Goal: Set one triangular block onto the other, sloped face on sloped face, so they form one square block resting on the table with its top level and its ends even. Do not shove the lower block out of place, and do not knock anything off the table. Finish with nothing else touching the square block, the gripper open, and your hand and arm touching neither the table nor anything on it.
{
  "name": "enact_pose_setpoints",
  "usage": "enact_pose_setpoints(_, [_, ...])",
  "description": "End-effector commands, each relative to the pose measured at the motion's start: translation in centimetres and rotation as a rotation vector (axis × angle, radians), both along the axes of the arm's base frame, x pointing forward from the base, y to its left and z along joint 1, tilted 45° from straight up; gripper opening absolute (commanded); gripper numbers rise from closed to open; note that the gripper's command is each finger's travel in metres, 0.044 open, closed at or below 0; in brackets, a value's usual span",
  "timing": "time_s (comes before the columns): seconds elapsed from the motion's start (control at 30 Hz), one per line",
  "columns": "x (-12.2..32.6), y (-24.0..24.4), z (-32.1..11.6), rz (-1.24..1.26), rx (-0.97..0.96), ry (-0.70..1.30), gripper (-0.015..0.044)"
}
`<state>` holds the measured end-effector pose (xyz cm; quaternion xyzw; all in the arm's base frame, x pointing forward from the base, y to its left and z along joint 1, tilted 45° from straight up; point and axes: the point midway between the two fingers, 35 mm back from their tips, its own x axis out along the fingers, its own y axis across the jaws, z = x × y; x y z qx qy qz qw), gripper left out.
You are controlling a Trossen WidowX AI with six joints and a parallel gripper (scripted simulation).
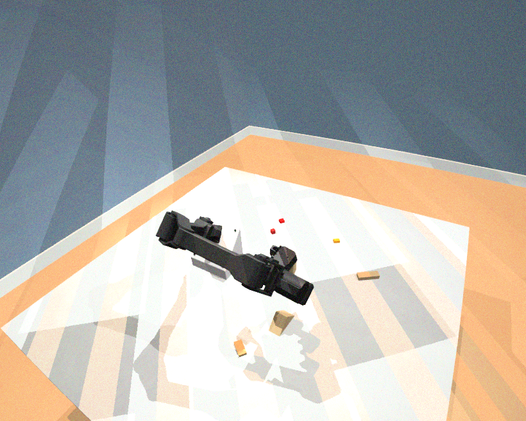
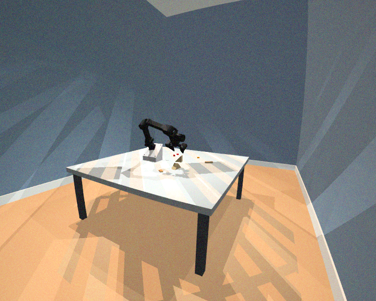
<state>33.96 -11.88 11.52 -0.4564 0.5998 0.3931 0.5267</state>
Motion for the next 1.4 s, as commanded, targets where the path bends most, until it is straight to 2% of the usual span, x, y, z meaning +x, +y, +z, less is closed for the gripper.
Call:
enact_pose_setpoints(0.0, [-1.4,0.0,-3.6,-0.066,-0.233,0.232,0.044])
enact_pose_setpoints(0.13, [-1.7,-0.5,-5.2,-0.068,-0.667,0.379,0.044])
enact_pose_setpoints(0.23, [-0.1,0.0,-5.5,0.026,-1.001,0.358,0.044])
enact_pose_setpoints(0.3, [1.0,0.6,-5.6,0.092,-1.133,0.313,0.044])
enact_pose_setpoints(0.63, [1.1,0.3,-5.8,0.099,-1.148,0.301,0.044])
enact_pose_setpoints(1.17, [-0.7,-8.6,-7.6,0.004,-1.227,0.253,0.044])
enact_pose_setpoints(1.33, [-0.8,-9.0,-7.6,-0.003,-1.233,0.254,0.044])
enact_pose_setpoints(1.37, [-0.8,-9.0,-7.6,-0.009,-1.224,0.253,0.0414])
